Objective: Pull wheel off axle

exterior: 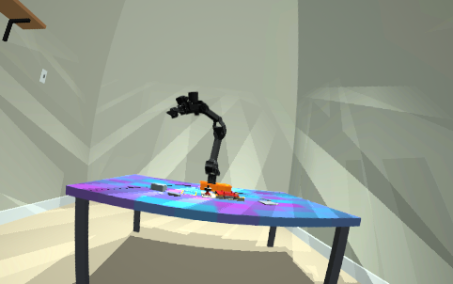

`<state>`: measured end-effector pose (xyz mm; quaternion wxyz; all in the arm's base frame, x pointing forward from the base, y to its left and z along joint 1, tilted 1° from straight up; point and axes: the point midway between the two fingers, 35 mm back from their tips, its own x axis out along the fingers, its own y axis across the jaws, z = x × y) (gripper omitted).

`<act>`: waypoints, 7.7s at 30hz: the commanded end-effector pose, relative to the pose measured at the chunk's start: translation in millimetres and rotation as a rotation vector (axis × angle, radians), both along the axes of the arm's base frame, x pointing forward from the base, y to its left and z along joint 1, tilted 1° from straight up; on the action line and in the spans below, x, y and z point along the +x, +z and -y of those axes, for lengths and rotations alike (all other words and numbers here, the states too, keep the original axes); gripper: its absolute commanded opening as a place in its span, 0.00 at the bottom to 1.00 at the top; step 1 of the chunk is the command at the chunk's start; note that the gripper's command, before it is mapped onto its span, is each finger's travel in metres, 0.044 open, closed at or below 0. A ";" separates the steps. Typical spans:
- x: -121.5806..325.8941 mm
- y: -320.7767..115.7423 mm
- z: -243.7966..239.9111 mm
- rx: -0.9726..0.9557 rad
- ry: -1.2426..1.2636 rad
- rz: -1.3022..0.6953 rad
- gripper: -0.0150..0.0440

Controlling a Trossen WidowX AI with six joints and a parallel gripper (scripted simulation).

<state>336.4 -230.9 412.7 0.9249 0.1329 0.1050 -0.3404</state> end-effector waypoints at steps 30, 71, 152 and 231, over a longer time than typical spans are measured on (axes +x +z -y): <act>32.6 -306.6 -239.0 0.231 0.861 -1.281 0.76; 30.8 -377.9 -250.3 0.232 0.861 -1.291 0.45; 31.0 -351.7 -250.0 0.232 0.861 -1.284 0.25; -17.1 -328.9 -139.4 0.226 0.854 -1.289 0.25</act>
